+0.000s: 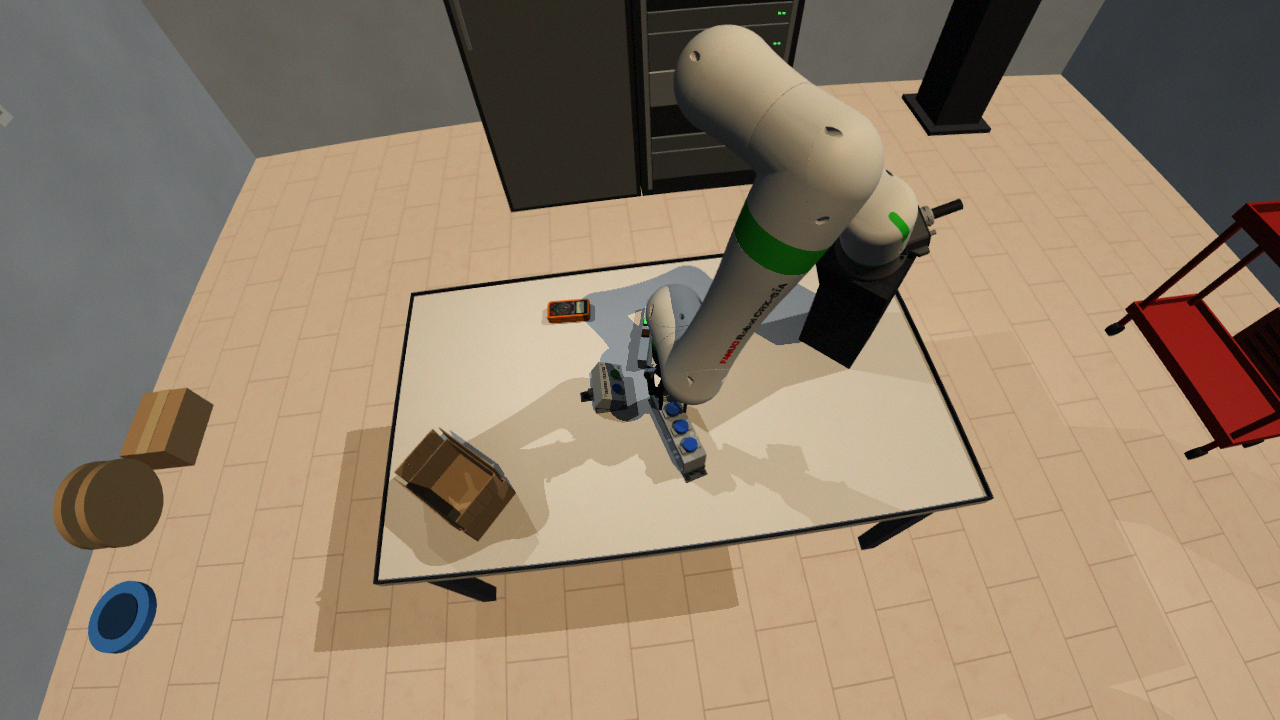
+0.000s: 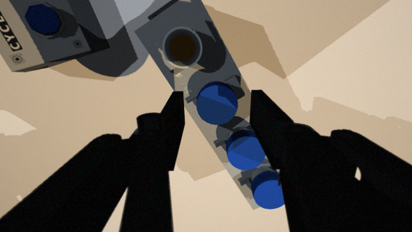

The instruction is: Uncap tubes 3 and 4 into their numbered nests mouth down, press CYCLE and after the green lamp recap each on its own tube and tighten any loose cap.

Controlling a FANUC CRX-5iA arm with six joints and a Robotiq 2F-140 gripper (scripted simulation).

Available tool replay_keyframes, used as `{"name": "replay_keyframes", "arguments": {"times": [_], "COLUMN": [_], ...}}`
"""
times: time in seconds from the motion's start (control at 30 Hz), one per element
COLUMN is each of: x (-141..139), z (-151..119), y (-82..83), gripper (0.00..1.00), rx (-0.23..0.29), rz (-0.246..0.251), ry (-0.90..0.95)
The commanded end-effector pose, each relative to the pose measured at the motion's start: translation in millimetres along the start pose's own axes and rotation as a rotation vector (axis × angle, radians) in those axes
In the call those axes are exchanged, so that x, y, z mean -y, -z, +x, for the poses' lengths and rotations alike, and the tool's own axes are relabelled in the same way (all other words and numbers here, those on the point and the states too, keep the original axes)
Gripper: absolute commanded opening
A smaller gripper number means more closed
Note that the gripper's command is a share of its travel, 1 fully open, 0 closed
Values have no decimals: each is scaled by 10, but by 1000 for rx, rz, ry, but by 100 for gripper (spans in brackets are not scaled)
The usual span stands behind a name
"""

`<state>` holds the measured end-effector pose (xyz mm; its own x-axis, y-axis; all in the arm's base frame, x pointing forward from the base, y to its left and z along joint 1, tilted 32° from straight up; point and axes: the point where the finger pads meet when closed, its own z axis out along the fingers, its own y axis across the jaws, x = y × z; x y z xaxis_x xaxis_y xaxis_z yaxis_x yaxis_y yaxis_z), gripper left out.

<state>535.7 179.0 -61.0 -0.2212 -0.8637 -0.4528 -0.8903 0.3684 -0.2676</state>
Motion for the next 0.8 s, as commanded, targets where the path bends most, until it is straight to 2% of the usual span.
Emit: {"name": "replay_keyframes", "arguments": {"times": [0.0,0.2,0.33,0.37,0.43,0.53,0.57,0.77], "x": [6,6,6,21,52,64,79,128], "z": [-3,-3,-3,78,243,308,389,656], "y": [89,269,279,279,279,280,280,280], "gripper": [41,41,41,36,36,36,36,36], "rx": [0,0,0,-1,-1,-1,-1,-6], "rz": [1,1,1,1,1,1,1,2], "ry": [0,0,0,83,250,295,397,649]}}
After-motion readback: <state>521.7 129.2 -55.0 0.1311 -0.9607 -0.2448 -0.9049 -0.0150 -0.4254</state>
